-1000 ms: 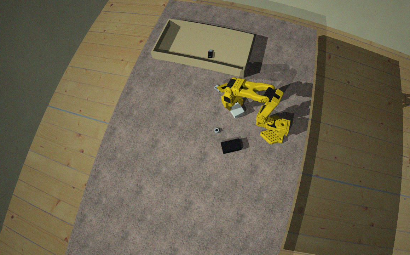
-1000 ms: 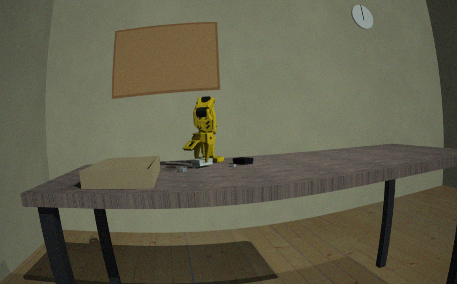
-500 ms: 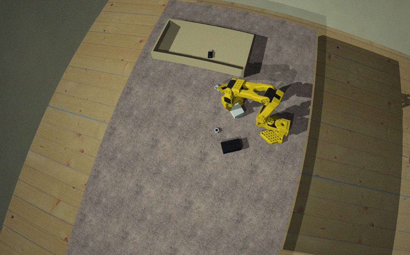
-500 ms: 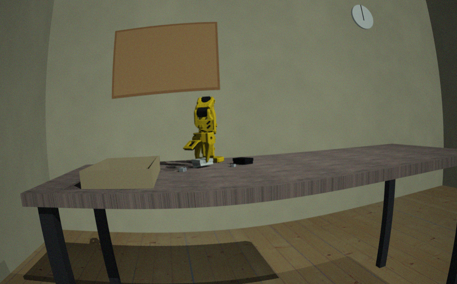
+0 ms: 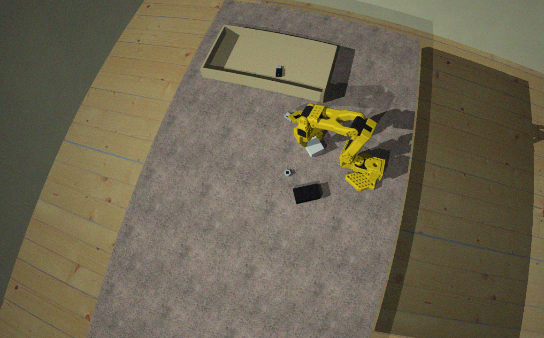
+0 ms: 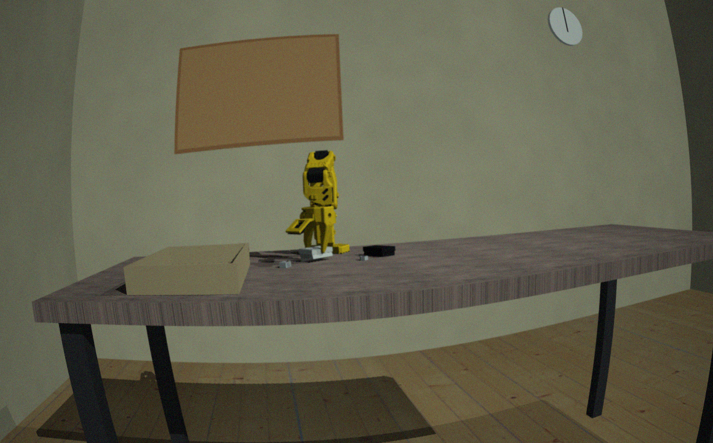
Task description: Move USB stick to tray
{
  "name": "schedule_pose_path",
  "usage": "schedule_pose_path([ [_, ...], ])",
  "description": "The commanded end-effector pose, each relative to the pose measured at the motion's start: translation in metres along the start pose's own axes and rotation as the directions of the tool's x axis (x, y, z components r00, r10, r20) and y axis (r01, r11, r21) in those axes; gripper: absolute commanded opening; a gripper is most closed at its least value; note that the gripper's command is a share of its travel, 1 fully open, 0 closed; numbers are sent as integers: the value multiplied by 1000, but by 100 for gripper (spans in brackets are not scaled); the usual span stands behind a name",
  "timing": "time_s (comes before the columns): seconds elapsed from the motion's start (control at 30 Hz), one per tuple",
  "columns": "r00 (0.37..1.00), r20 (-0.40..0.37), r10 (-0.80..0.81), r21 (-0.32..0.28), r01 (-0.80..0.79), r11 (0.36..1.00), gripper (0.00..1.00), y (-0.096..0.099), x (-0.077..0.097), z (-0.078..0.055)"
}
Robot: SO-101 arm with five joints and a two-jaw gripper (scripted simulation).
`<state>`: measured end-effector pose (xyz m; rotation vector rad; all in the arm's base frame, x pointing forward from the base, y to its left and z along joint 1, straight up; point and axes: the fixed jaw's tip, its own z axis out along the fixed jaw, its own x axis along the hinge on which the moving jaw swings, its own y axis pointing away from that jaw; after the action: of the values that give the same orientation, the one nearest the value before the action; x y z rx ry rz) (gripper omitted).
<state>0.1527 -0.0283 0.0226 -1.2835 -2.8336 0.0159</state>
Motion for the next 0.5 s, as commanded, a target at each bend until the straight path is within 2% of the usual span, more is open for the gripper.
schedule_pose_path([
  [0.0, 1000, 24, -1, -22, 1, 1000, 22, 5, -1, -2],
  [0.47, 1000, 24, -1, -22, 1, 1000, 22, 6, 1, -1],
])
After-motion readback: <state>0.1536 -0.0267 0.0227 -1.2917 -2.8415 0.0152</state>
